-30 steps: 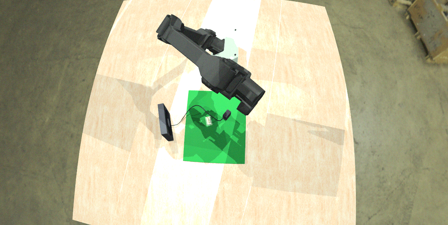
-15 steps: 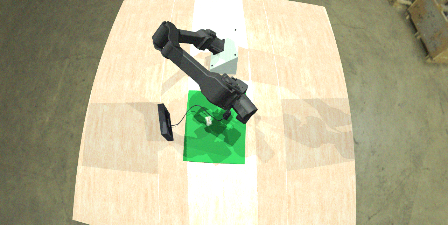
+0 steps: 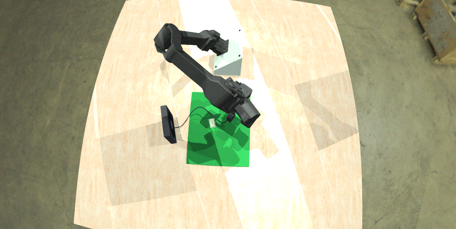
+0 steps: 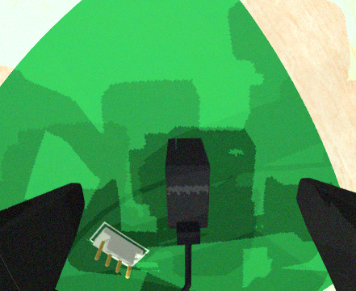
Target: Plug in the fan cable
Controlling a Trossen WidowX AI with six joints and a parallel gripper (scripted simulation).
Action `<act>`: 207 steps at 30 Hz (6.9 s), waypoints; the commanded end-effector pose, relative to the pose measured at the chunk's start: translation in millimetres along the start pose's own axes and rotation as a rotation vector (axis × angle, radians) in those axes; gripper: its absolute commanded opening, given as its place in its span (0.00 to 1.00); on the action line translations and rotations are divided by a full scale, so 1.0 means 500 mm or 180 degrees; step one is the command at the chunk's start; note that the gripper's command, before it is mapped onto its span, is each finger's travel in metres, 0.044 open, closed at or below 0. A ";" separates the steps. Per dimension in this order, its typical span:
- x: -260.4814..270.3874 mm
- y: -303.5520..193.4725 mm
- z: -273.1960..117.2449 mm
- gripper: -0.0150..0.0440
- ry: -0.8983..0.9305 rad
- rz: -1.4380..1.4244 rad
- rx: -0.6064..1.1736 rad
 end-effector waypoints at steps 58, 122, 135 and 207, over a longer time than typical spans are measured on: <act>0.007 -0.007 -0.029 0.25 0.0009 0.0479 0.0005; 0.120 -0.111 -0.026 0.25 -0.0001 0.7249 0.0032; 0.114 -0.120 -0.029 0.25 -0.0002 0.7281 0.0031; 0.113 -0.124 0.028 0.25 -0.0003 0.7244 0.0036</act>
Point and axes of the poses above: the point midway between the two fingers, 35 mm back from their tips, its own z axis out along the fingers, its own x axis across the jaws, y = z × x, the point moved 6 cm from there along -z, back along the fingers, and after that the axes turned 12 degrees about -z, right-handed, at the moved point
